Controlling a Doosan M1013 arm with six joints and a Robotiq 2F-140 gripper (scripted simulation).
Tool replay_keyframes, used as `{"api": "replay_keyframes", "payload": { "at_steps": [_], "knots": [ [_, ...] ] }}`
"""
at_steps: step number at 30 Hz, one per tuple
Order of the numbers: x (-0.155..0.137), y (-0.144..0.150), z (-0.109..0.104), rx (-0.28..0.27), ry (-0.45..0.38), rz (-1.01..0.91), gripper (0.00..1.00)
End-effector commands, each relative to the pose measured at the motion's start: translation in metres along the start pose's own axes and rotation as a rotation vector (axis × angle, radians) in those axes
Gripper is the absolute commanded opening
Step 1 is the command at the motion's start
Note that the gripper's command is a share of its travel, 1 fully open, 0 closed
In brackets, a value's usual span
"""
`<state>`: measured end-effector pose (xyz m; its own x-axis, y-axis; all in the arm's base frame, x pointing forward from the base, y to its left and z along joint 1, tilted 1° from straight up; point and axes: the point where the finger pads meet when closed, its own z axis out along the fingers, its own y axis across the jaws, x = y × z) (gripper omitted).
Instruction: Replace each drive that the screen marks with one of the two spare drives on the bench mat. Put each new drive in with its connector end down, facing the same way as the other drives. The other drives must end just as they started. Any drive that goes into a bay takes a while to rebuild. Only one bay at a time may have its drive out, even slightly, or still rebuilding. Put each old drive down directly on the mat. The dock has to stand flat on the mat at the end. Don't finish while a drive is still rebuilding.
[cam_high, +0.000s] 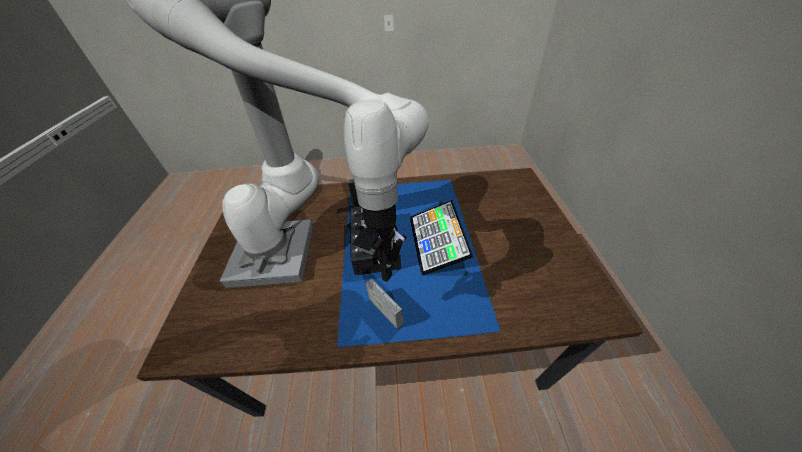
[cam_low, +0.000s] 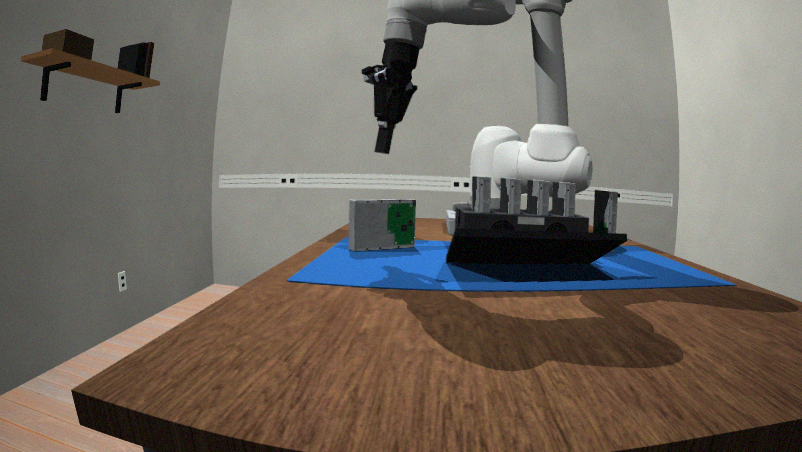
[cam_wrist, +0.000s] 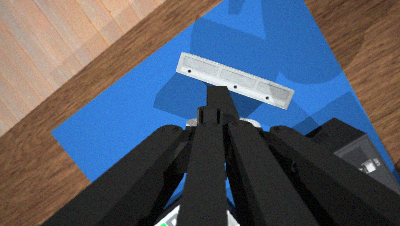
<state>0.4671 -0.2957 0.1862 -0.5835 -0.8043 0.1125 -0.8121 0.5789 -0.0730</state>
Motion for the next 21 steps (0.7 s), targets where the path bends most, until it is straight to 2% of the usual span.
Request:
{"api": "replay_keyframes", "payload": {
  "at_steps": [1,2,14,15,18,19,21],
  "knots": [
    [0.01,-0.006,0.002,-0.002,-0.037,-0.182,0.1],
    [0.012,-0.007,0.002,0.001,-0.038,-0.321,0.1],
    [0.021,-0.011,0.004,0.005,-0.068,-0.873,0.1],
    [0.021,-0.011,0.004,0.005,-0.075,-0.92,0.4],
    [0.021,-0.011,0.004,0.005,-0.082,-0.966,0.4],
    [0.021,-0.011,0.004,0.005,-0.107,-1.102,0.4],
    [0.021,-0.011,0.004,0.005,-0.126,-1.177,0.4]
  ]
}}
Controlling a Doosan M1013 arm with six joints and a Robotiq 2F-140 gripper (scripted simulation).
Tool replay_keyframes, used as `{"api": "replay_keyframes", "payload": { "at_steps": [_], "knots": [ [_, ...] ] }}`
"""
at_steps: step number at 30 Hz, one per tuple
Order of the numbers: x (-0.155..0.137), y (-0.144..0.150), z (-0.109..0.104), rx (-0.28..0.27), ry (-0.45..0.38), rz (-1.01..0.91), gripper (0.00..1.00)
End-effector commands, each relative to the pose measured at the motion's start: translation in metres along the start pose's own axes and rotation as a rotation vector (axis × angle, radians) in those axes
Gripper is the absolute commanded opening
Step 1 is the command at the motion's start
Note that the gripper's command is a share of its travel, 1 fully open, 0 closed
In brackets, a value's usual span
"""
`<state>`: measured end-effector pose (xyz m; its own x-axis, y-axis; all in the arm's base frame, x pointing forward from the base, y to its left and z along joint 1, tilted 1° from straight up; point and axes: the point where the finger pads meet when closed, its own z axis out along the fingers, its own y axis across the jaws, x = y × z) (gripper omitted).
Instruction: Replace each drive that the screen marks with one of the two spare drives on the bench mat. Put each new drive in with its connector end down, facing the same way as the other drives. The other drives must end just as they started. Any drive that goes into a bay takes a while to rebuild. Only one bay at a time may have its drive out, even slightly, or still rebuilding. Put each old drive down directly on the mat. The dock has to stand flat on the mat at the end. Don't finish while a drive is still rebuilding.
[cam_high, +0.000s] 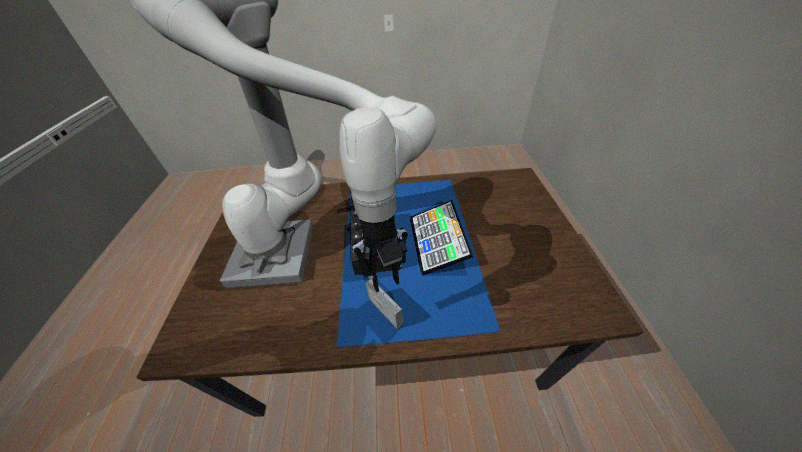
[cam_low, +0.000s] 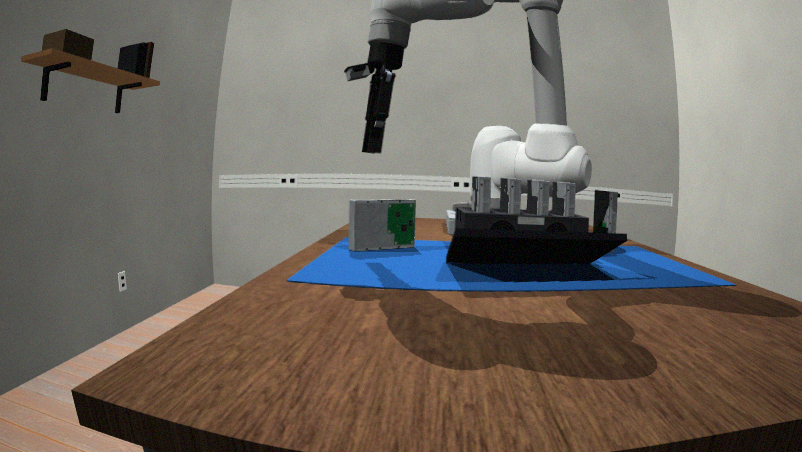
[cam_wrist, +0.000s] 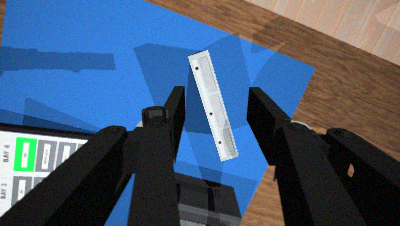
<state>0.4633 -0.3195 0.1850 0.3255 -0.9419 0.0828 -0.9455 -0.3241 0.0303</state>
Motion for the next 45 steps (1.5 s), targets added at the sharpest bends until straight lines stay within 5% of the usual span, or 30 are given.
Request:
{"api": "replay_keyframes", "payload": {
  "at_steps": [1,45],
  "knots": [
    [0.0,0.0,0.0,0.04,-0.074,-0.266,0.4],
    [-0.001,0.0,0.011,0.047,-0.086,-0.311,0.4]
  ]
}}
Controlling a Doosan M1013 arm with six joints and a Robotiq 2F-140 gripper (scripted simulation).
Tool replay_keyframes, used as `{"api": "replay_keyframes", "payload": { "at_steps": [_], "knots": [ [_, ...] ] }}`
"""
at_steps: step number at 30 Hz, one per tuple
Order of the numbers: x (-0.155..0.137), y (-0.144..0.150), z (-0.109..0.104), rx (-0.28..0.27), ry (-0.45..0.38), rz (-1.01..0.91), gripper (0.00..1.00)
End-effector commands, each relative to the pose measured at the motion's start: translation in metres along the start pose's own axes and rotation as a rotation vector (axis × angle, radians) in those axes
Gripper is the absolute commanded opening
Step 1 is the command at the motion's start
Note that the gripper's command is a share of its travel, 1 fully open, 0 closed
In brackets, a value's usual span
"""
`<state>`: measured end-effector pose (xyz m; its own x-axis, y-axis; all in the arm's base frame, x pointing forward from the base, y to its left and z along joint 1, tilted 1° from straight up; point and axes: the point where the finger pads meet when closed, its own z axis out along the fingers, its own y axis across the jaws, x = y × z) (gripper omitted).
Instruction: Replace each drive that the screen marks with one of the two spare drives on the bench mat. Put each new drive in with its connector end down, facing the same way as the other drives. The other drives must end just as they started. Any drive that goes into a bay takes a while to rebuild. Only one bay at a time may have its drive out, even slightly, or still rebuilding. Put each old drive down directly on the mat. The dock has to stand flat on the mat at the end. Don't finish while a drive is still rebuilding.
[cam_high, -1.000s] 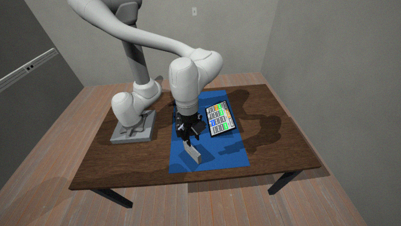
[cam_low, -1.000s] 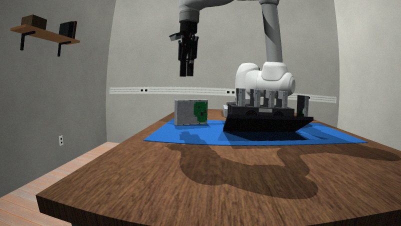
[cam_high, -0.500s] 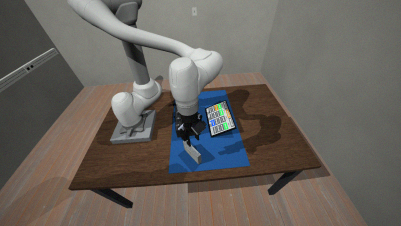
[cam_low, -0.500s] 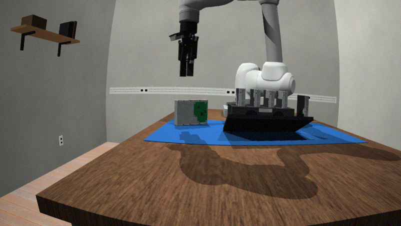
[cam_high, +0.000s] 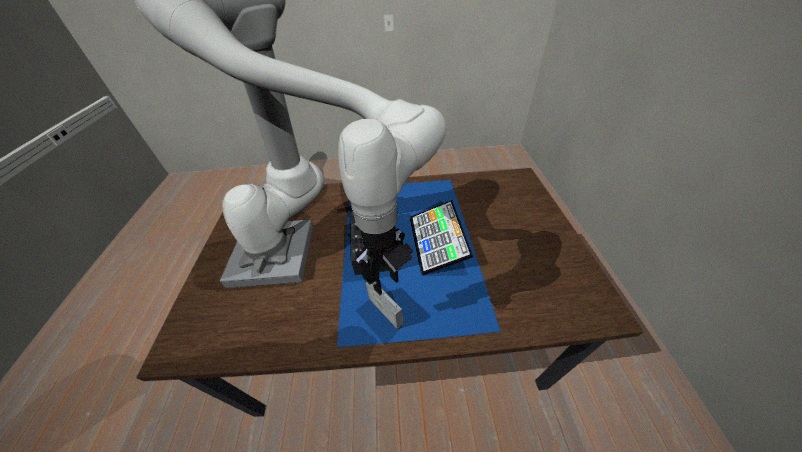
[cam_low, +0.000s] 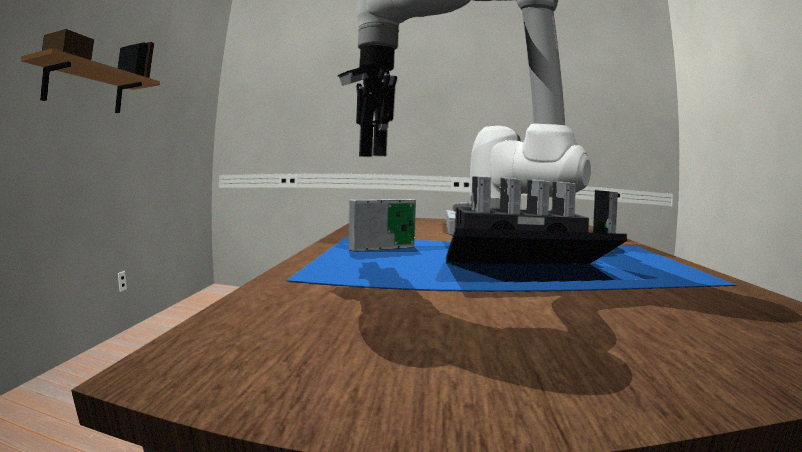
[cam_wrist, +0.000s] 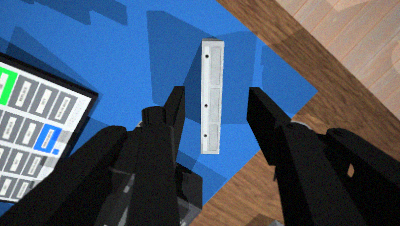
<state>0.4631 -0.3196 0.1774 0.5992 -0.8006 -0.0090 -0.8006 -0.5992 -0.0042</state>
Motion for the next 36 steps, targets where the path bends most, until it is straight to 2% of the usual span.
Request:
{"api": "replay_keyframes", "payload": {
  "at_steps": [1,36],
  "knots": [
    [0.0,0.0,0.005,0.001,0.001,0.0,0.4],
    [0.0,0.0,0.076,0.001,0.001,0.0,0.4]
  ]
}}
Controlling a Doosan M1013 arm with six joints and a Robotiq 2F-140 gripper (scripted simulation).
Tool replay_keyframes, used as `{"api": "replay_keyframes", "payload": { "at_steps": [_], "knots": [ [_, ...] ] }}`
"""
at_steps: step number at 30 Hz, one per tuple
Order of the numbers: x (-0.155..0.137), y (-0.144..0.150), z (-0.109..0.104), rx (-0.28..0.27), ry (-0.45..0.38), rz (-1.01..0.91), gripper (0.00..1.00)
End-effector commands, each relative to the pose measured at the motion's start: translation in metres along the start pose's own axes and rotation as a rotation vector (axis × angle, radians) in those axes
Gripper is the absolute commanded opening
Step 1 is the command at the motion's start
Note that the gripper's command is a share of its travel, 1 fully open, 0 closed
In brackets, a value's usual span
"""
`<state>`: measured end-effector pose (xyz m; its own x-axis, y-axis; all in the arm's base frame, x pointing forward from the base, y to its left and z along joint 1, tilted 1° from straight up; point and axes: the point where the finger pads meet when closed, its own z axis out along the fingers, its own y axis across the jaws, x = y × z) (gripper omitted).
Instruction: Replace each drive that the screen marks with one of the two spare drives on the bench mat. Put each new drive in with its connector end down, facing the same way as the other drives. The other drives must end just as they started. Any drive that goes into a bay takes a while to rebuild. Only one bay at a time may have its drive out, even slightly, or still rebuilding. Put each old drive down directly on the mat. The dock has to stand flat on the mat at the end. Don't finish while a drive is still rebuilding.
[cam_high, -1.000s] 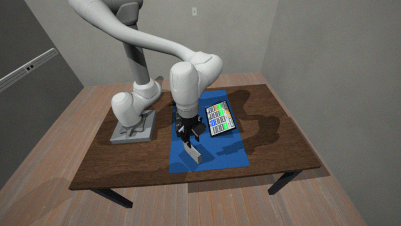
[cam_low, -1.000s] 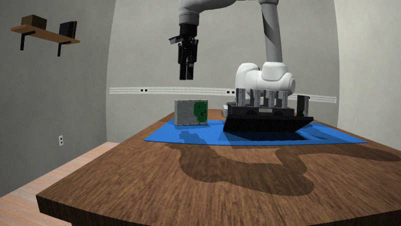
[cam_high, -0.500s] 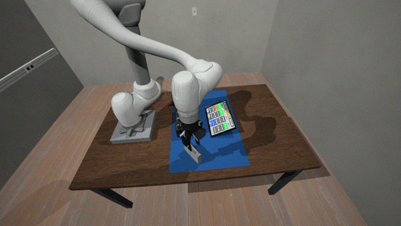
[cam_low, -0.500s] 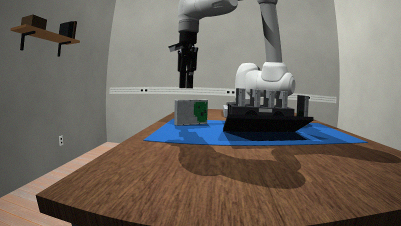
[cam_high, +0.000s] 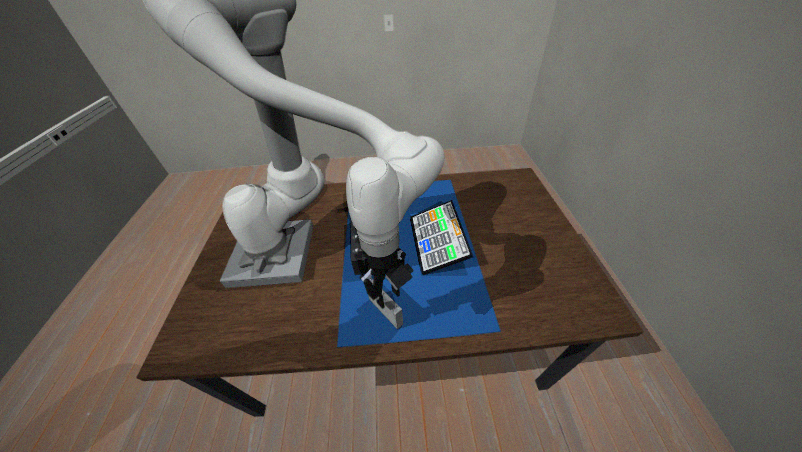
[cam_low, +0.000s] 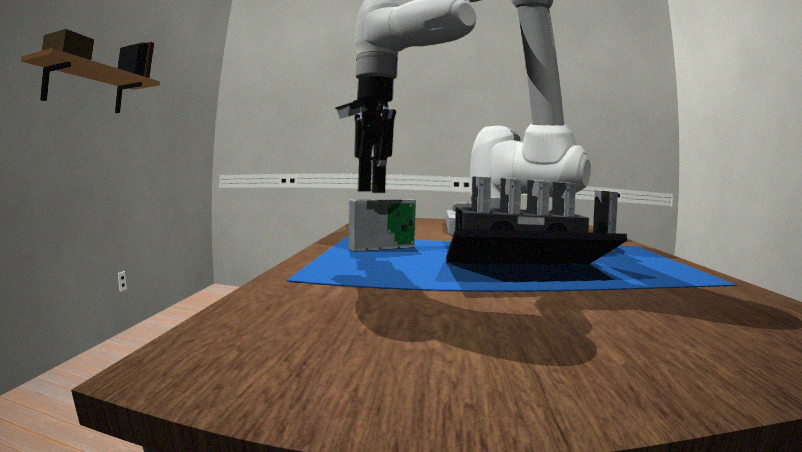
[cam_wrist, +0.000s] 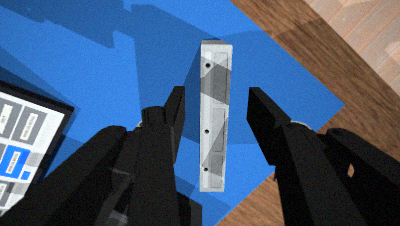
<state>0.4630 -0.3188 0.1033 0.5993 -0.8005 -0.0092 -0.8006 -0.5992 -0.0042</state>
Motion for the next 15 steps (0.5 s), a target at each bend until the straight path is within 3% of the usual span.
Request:
{"api": "replay_keyframes", "payload": {
  "at_steps": [1,15],
  "knots": [
    [0.0004,-0.0002,0.0019,0.001,0.001,0.0,0.4],
    [0.0004,-0.0002,0.0082,0.001,0.001,0.0,0.4]
  ]
}}
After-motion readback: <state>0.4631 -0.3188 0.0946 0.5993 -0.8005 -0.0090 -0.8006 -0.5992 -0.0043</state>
